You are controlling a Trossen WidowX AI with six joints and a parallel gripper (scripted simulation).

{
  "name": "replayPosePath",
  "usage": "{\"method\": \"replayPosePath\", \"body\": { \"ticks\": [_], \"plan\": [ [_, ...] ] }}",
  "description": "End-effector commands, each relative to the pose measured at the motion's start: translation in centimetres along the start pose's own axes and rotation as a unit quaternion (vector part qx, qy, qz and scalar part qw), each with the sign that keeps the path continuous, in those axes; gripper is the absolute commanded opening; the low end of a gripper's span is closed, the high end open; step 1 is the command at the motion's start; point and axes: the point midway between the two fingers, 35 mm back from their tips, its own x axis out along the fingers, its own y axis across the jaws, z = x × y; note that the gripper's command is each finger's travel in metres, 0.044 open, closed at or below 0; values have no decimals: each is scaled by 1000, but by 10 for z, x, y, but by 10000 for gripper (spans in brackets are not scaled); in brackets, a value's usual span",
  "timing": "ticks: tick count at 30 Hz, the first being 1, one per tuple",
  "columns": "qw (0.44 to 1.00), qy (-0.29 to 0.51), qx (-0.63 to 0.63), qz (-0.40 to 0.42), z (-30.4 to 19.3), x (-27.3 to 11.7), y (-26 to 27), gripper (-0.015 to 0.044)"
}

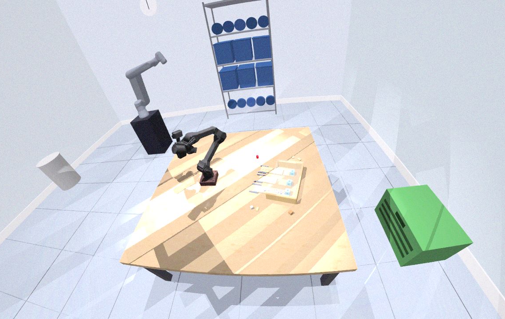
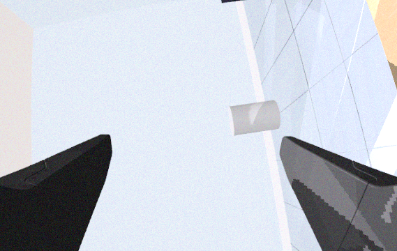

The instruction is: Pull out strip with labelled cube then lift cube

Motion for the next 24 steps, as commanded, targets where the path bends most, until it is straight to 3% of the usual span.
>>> {"method": "replayPosePath", "body": {
  "ticks": [1, 7, 12, 18, 24],
  "plan": [
    [1000, 4, -4, -3, -2, 0, -1, 400],
    [976, 156, -132, -76, -56, -25, -33, 400],
    [910, 311, -252, -106, -98, -68, -61, 400],
    [777, 497, -376, -90, -127, -139, -87, 400],
    [594, 660, -459, -13, -129, -223, -105, 400]
  ]
}}
